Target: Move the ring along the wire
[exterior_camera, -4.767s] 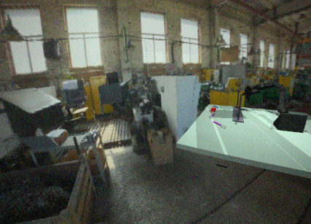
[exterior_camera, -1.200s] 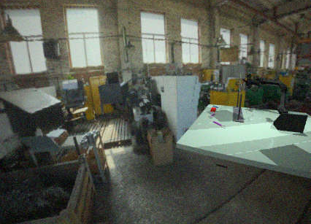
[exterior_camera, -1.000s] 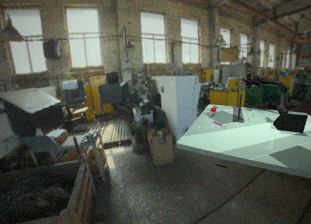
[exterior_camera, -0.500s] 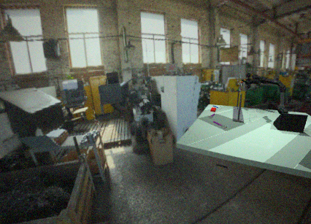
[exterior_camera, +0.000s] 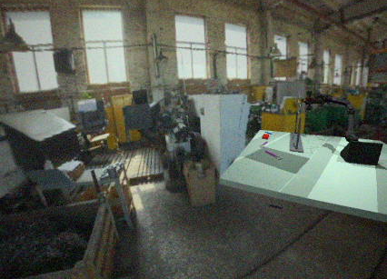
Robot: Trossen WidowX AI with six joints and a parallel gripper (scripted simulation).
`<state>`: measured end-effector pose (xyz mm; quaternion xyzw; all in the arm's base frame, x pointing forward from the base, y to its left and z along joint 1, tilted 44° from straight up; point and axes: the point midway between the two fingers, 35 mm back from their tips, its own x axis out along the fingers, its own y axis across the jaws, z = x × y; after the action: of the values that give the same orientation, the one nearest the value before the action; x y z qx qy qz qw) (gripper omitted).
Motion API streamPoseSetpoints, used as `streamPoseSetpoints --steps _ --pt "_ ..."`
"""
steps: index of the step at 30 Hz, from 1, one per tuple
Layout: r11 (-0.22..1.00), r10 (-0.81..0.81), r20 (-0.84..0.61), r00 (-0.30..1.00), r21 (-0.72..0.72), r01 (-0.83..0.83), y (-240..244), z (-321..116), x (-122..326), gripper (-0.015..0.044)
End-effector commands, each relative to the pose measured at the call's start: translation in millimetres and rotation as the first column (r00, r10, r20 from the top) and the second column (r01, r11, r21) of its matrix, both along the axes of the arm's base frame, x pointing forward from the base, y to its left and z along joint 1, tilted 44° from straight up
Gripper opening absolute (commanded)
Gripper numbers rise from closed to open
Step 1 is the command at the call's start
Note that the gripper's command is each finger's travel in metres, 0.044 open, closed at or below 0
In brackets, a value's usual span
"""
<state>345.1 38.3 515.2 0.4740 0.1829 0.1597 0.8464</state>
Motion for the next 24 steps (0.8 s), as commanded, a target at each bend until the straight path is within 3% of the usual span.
streamPoseSetpoints --steps 1,24 --pt "0.999 -0.002 0.004 1.000 -0.047 0.002 -0.3 -2.6 2.8 -0.0150" --pt "0.944 -0.022 0.050 0.999 -0.329 0.037 -6.6 -10.8 4.8 -0.0150"
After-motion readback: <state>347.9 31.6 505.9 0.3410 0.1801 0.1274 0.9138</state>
